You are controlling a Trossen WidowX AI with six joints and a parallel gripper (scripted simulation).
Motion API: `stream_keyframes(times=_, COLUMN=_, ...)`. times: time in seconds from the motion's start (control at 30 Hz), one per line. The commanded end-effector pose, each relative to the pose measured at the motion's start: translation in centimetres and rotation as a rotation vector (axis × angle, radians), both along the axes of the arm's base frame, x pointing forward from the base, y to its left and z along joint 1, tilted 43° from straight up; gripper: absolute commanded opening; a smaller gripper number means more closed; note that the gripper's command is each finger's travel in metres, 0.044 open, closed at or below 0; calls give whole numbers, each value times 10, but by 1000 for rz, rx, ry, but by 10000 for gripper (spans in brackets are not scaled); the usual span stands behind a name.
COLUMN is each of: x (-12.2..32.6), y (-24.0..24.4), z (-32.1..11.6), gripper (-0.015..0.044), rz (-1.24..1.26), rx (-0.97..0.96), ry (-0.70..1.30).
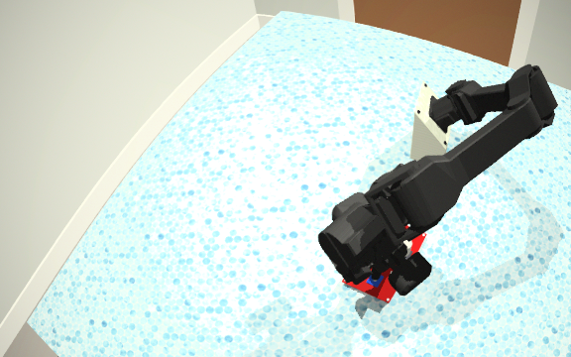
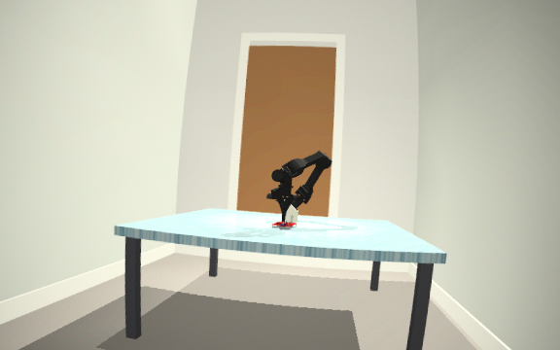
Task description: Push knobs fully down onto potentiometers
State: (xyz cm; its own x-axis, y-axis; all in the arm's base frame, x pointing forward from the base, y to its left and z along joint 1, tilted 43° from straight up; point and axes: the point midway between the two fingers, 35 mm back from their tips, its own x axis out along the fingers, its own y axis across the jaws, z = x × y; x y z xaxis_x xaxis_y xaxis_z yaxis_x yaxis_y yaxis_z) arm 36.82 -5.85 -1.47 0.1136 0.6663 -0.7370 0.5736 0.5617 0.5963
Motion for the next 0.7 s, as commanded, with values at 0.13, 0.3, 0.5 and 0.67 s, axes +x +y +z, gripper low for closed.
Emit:
stream_keyframes(times=0.13, x=5, y=22, z=-19, gripper=0, rz=47, rx=10, ry=5)
stream_keyframes(times=0.3, x=5, y=22, z=-19, gripper=0, rz=47, rx=10, ry=5)
stream_keyframes(times=0.5, x=5, y=22, z=-19, gripper=0, rz=47, rx=10, ry=5)
stream_keyframes(times=0.67, x=5, y=22, z=-20, gripper=0, rz=47, rx=10, ry=5)
